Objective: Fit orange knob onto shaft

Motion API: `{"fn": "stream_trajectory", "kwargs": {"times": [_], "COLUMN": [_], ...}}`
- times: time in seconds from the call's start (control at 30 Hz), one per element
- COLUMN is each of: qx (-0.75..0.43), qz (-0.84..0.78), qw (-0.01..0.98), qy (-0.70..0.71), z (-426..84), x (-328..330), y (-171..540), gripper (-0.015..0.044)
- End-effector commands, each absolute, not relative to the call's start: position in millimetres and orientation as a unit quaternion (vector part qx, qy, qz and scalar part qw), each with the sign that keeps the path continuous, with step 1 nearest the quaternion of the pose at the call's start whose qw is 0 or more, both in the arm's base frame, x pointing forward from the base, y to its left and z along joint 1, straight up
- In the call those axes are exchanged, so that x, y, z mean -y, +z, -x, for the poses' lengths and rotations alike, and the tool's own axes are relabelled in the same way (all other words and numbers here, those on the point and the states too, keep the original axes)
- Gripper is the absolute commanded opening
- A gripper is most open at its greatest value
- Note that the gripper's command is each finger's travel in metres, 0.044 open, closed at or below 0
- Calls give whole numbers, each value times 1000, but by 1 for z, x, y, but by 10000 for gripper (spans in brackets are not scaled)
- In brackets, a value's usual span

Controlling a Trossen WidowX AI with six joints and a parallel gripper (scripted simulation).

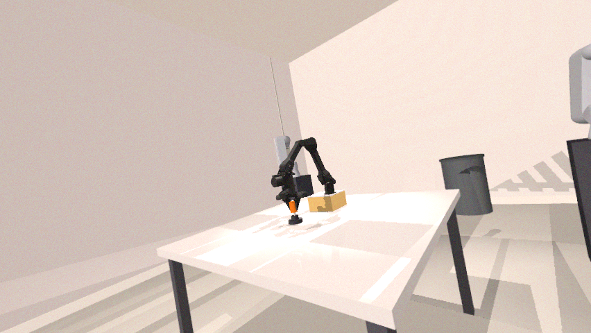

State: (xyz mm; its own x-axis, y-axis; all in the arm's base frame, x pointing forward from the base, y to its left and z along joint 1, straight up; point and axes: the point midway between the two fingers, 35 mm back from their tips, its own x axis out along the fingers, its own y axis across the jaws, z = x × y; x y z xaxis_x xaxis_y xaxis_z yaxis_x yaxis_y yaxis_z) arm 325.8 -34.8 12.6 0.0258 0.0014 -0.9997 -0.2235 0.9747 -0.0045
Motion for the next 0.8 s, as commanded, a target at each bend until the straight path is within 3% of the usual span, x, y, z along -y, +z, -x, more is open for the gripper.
{"fn": "stream_trajectory", "kwargs": {"times": [0.0, 0.77], "qx": [-692, -694], "qz": [81, 80], "qw": [713, 711], "qy": [78, 79], "z": [-327, -327], "x": [35, 35], "y": [11, -6], "gripper": [0, 0]}}
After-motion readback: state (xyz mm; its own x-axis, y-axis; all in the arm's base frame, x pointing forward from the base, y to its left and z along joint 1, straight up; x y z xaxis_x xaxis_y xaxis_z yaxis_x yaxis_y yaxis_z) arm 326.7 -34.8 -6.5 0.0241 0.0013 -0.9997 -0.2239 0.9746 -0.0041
